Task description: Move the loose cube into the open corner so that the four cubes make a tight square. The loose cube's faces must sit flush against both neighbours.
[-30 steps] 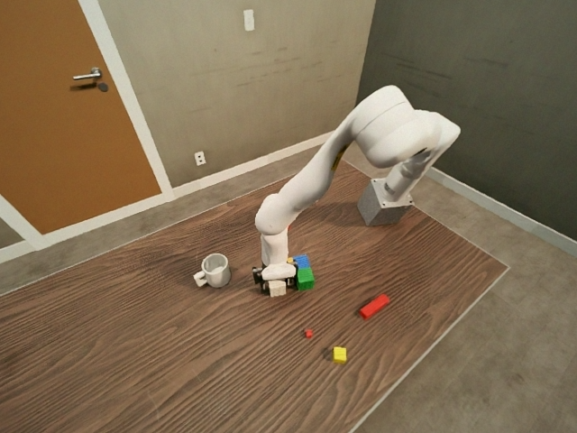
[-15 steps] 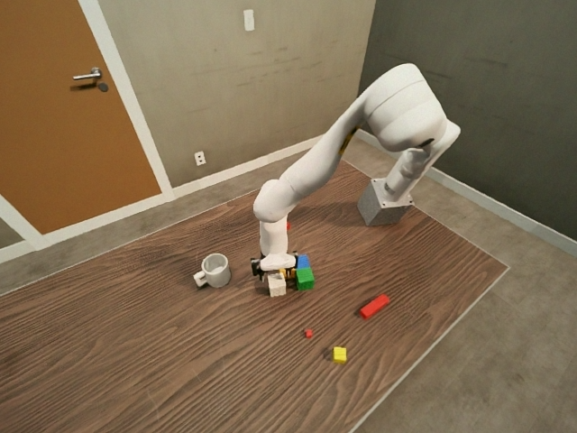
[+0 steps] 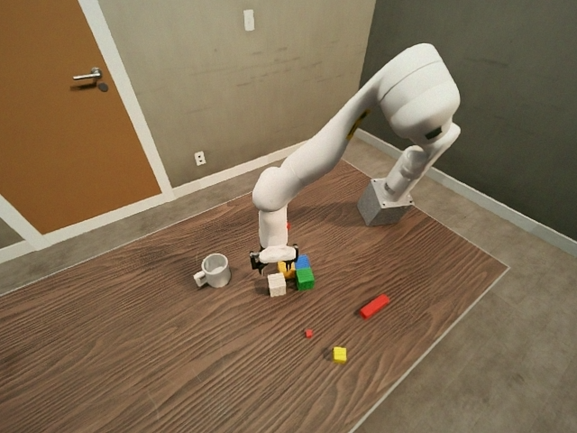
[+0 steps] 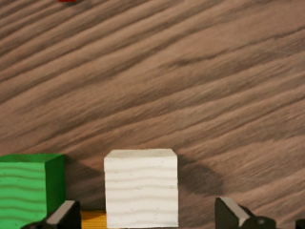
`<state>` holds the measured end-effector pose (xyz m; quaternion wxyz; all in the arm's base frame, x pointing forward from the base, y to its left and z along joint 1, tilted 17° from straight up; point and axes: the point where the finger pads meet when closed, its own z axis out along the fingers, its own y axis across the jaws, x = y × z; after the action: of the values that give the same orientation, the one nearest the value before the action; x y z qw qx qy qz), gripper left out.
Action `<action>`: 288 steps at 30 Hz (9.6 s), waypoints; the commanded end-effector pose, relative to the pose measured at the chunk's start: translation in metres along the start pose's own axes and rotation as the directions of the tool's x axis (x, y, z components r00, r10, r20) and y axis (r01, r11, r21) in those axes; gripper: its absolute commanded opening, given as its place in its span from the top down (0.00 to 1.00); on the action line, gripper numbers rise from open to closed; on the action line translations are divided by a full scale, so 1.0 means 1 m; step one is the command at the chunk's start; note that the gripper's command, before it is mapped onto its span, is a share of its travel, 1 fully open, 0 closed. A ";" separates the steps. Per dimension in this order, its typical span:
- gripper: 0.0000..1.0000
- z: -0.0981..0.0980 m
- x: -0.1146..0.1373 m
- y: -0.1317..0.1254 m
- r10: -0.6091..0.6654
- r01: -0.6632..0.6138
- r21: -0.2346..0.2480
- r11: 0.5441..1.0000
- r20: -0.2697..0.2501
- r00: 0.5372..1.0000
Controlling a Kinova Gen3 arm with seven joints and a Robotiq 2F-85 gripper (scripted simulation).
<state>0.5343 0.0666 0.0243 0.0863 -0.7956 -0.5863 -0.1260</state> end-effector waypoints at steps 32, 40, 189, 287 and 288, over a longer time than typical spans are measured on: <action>0.90 -0.012 0.001 -0.002 0.005 -0.005 0.003 1.000 -0.001 1.000; 0.90 -0.012 0.001 -0.002 0.005 -0.005 0.003 1.000 -0.001 1.000; 0.90 -0.012 0.000 0.047 0.205 -0.205 0.002 -0.979 0.003 -0.979; 0.90 0.081 0.001 0.050 0.007 -0.007 0.002 -1.000 0.003 -1.000; 0.90 0.082 0.001 0.050 0.007 -0.007 0.002 -1.000 0.002 -1.000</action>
<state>0.5872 0.0733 -0.0506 -0.1246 0.5849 -0.7966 -0.0887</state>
